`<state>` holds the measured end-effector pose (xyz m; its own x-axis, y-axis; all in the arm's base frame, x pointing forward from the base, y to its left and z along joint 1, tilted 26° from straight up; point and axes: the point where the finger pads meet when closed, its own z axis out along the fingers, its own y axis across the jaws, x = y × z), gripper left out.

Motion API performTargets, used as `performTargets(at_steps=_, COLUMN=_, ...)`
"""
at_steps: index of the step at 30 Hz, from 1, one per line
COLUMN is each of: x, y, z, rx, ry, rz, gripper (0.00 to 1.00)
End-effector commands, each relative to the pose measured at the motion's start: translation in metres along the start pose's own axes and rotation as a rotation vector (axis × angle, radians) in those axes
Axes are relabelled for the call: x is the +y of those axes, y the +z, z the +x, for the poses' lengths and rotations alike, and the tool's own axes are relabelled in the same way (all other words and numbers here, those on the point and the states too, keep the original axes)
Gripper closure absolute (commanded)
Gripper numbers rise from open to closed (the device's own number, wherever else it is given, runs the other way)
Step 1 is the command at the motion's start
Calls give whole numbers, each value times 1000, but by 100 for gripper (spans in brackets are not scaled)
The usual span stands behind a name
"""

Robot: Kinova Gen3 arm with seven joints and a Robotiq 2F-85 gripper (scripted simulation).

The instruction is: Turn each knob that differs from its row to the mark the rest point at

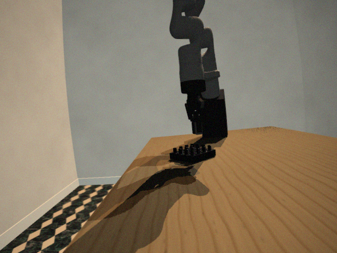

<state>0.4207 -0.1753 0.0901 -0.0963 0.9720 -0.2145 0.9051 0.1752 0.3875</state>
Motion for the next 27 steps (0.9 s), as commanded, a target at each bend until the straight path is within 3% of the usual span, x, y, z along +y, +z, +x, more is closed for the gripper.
performTargets(at_steps=1, x=-1, y=-3, z=0, rx=-2, ry=-88, rz=3, gripper=81)
performTargets(at_steps=13, x=-1, y=-5, z=0, rx=-1, ry=-231, rz=3, gripper=81)
performTargets(at_steps=27, x=-1, y=-6, z=0, rx=-1, ry=-246, rz=3, gripper=81)
